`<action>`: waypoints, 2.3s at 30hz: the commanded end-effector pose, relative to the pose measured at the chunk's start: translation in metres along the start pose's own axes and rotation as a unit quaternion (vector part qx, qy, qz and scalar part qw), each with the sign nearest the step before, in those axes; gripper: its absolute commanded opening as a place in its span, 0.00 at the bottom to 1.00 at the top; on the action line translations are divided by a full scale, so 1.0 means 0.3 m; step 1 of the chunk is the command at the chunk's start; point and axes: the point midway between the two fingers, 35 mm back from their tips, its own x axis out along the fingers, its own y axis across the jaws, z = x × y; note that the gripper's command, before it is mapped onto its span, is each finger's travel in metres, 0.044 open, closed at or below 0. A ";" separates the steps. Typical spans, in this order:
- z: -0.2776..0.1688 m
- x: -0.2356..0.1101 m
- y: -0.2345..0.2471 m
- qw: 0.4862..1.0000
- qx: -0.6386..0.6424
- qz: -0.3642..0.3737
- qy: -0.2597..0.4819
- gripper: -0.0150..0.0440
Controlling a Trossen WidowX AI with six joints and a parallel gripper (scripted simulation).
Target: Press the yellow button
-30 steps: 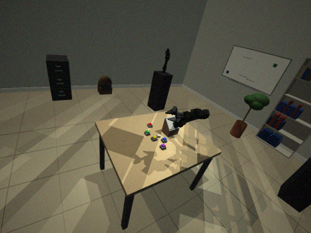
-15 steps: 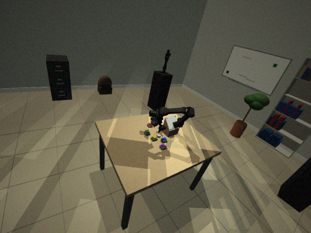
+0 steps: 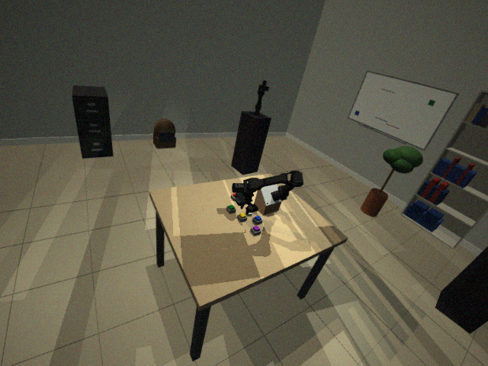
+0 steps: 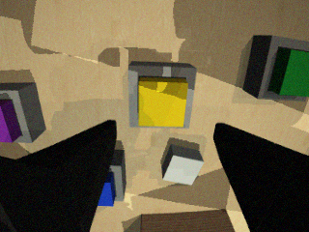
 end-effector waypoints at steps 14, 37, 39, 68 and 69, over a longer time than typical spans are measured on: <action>0.011 0.013 0.001 1.000 0.000 0.001 -0.009 0.29; 0.011 0.114 0.003 1.000 0.000 0.002 -0.009 0.29; 0.011 0.114 0.003 1.000 0.000 0.002 -0.009 0.29; -0.084 -0.196 0.556 1.000 0.000 0.003 -0.009 0.78; -0.100 -0.206 0.584 1.000 0.000 0.005 -0.009 0.82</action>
